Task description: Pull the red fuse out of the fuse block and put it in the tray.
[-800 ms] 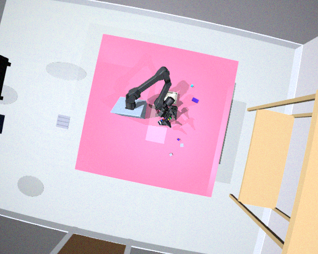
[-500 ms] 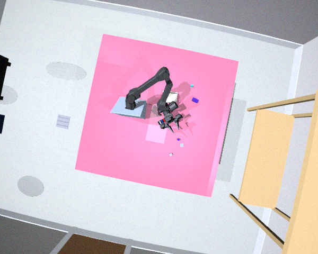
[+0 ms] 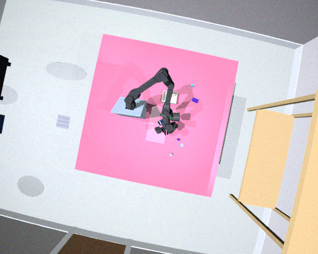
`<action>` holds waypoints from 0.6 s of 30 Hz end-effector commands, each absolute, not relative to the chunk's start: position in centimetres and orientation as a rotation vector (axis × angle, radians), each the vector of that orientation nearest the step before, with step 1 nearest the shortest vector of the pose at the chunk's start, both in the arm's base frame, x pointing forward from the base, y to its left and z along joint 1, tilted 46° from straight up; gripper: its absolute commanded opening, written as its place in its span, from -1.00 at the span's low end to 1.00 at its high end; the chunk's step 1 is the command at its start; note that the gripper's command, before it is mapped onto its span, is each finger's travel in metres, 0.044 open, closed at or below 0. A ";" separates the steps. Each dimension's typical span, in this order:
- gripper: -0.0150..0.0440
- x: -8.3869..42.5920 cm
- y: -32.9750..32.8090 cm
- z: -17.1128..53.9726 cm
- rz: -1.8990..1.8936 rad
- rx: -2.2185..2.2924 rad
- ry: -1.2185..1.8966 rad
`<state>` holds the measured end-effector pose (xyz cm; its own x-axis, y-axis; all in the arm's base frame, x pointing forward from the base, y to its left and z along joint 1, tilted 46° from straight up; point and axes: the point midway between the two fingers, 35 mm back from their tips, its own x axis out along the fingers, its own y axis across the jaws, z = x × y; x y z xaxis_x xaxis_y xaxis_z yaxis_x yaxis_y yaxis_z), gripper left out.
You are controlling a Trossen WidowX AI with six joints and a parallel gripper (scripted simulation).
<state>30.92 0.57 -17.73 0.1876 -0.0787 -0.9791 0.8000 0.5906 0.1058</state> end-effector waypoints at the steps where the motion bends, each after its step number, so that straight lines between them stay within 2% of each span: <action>1: -0.25 27.2 5.1 -10.9 -0.089 1.131 1.785; 18: -0.25 27.0 5.5 -9.5 -0.015 1.207 1.802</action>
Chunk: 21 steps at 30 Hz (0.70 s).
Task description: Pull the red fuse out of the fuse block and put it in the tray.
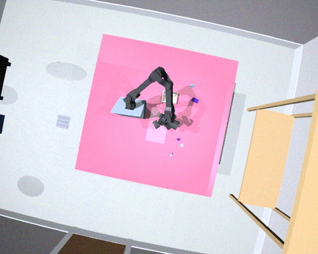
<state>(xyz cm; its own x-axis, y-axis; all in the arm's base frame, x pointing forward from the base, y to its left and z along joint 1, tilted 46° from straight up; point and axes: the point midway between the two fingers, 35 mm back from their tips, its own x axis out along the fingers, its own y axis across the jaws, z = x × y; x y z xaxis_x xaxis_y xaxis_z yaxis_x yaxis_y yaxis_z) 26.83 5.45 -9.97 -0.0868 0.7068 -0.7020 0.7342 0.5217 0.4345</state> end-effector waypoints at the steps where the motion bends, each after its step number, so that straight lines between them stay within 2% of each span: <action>1: -0.25 27.0 5.5 -9.6 -0.015 1.207 1.802; 21: -0.25 26.9 6.8 -10.8 -0.015 1.207 1.802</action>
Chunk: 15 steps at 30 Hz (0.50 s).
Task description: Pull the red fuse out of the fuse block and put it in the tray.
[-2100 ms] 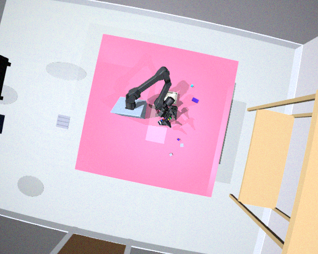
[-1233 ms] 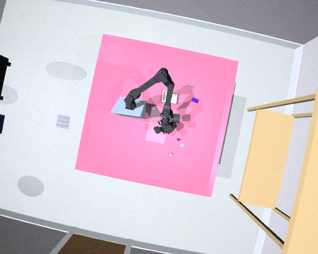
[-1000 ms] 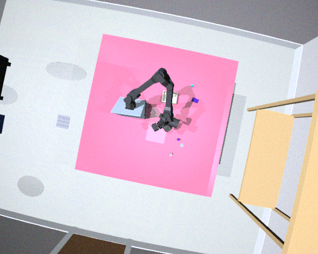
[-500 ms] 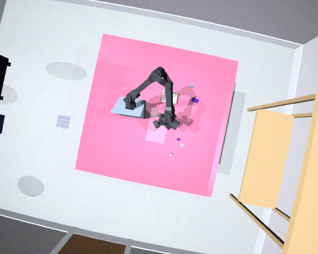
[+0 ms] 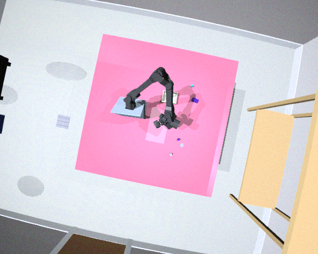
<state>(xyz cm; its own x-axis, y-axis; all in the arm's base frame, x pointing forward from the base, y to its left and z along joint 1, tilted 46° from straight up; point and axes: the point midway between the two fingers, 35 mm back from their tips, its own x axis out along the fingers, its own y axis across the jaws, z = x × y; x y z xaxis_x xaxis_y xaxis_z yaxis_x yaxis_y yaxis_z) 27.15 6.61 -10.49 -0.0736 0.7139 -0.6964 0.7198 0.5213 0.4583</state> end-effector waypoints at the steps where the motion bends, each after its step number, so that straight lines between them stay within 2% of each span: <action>1: -0.25 26.9 6.9 -10.9 -0.015 1.207 1.802; 15: -0.25 26.7 7.7 -11.7 -0.014 1.208 1.803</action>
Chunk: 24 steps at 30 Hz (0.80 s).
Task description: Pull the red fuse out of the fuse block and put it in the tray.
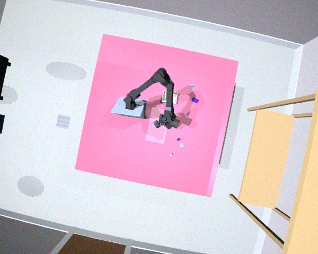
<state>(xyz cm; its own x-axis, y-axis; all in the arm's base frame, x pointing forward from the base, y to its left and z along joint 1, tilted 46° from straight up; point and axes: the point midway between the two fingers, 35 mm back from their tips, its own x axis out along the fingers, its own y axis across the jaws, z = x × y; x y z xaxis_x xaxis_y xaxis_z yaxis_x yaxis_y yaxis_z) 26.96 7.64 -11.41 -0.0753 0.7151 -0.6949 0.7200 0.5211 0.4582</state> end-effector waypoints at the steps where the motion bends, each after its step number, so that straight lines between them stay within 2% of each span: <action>1: -0.25 26.7 7.7 -11.7 -0.014 1.208 1.803; 24: -0.25 26.6 8.5 -12.3 -0.014 1.208 1.803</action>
<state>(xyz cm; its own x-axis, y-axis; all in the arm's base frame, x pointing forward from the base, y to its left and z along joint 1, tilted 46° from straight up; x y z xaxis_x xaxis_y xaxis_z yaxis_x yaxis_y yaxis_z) 26.83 8.35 -12.09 -0.0760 0.7156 -0.6944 0.7207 0.5207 0.4577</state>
